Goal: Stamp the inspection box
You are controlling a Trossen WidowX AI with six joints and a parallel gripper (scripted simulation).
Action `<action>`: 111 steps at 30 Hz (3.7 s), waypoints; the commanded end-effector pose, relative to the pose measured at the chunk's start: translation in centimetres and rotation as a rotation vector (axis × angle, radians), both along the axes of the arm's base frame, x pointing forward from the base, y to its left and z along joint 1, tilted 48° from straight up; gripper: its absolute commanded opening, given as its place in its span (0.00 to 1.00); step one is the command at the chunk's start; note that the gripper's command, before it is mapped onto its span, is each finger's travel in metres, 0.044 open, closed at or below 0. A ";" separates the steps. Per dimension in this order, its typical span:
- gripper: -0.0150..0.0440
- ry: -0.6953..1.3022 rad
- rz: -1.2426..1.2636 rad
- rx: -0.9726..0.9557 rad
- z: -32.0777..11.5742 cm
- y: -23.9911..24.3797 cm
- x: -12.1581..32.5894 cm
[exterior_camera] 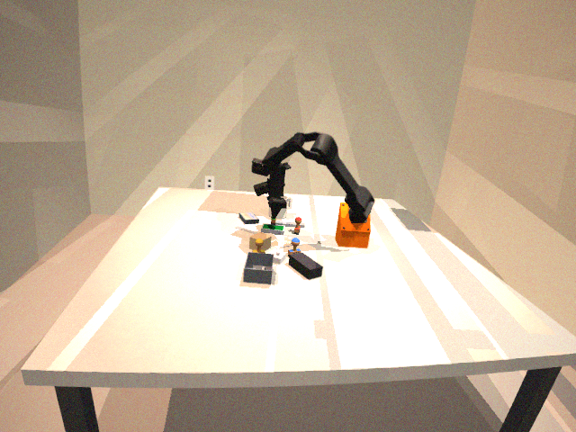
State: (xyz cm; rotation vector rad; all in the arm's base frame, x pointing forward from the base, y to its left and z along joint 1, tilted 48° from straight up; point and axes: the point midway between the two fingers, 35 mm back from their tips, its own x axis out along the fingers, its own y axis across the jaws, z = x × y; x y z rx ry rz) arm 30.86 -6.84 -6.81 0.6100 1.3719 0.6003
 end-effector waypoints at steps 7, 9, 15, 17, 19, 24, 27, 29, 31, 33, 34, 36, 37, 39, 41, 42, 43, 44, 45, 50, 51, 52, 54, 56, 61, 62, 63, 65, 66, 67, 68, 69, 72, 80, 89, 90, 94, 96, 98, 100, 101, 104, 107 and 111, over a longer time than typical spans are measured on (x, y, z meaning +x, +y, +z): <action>0.25 0.005 -0.002 0.008 -0.5 0.7 0.0; 0.25 0.004 -0.001 0.008 -0.5 0.8 0.0; 0.25 0.002 0.001 0.008 -0.8 1.1 0.0; 0.25 0.001 0.002 0.008 -0.9 1.2 0.0; 0.25 0.001 0.002 0.008 -0.9 1.3 0.0; 0.25 0.001 0.002 0.008 -0.9 1.3 0.0; 0.25 -0.002 0.004 0.008 -0.9 1.3 0.0; 0.25 -0.004 0.006 0.008 -1.0 1.4 0.0; 0.25 -0.004 0.006 0.008 -1.0 1.4 0.0; 0.25 -0.004 0.006 0.008 -1.0 1.4 0.0; 0.25 -0.004 0.006 0.008 -1.0 1.4 0.0; 0.25 -0.004 0.006 0.008 -1.1 1.4 0.0; 0.25 -0.004 0.006 0.008 -1.1 1.5 0.0; 0.25 -0.004 0.006 0.008 -1.1 1.5 0.0; 0.25 -0.004 0.006 0.008 -1.1 1.5 0.0; 0.25 -0.004 0.006 0.008 -1.1 1.5 0.0; 0.25 -0.004 0.006 0.008 -1.2 1.6 0.0; 0.25 -0.004 0.006 0.008 -1.2 1.6 0.0; 0.25 -0.004 0.006 0.008 -1.2 1.6 0.0; 0.25 -0.004 0.006 0.008 -1.2 1.7 0.0; 0.25 -0.004 0.006 0.008 -1.2 1.7 0.0; 0.25 -0.004 0.006 0.008 -1.2 1.7 0.0; 0.25 -0.004 0.006 0.008 -1.2 1.7 0.0; 0.25 -0.004 0.006 0.008 -1.2 1.7 0.0; 0.25 -0.004 0.006 0.008 -1.2 1.7 0.0; 0.25 -0.004 0.006 0.008 -1.2 1.7 0.0; 0.25 -0.004 0.006 0.008 -1.2 1.7 0.0; 0.25 -0.004 0.006 0.008 -1.2 1.7 0.0; 0.25 -0.004 0.006 0.008 -1.3 1.7 0.0; 0.25 -0.004 0.006 0.008 -1.3 1.7 0.0; 0.25 -0.004 0.006 0.008 -1.3 1.7 0.0; 0.25 -0.004 0.006 0.008 -1.3 1.7 0.0; 0.25 -0.004 0.006 0.008 -1.3 1.7 0.0; 0.25 -0.004 0.006 0.008 -1.3 1.7 0.0; 0.25 -0.004 0.006 0.008 -1.4 1.8 0.0; 0.25 -0.004 0.006 0.008 -1.4 1.8 0.0; 0.25 -0.004 0.006 0.008 -1.4 1.8 0.0; 0.25 -0.004 0.006 0.008 -1.4 1.8 0.0; 0.25 -0.004 0.006 0.008 -1.4 1.8 0.0; 0.25 -0.004 0.006 0.008 -1.4 1.8 0.0; 0.25 -0.004 0.006 0.008 -1.4 1.8 0.0; 0.25 -0.004 0.006 0.008 -1.4 1.8 0.0; 0.25 -0.004 0.006 0.008 -1.4 1.8 0.0; 0.25 -0.004 0.006 0.008 -1.3 1.7 0.0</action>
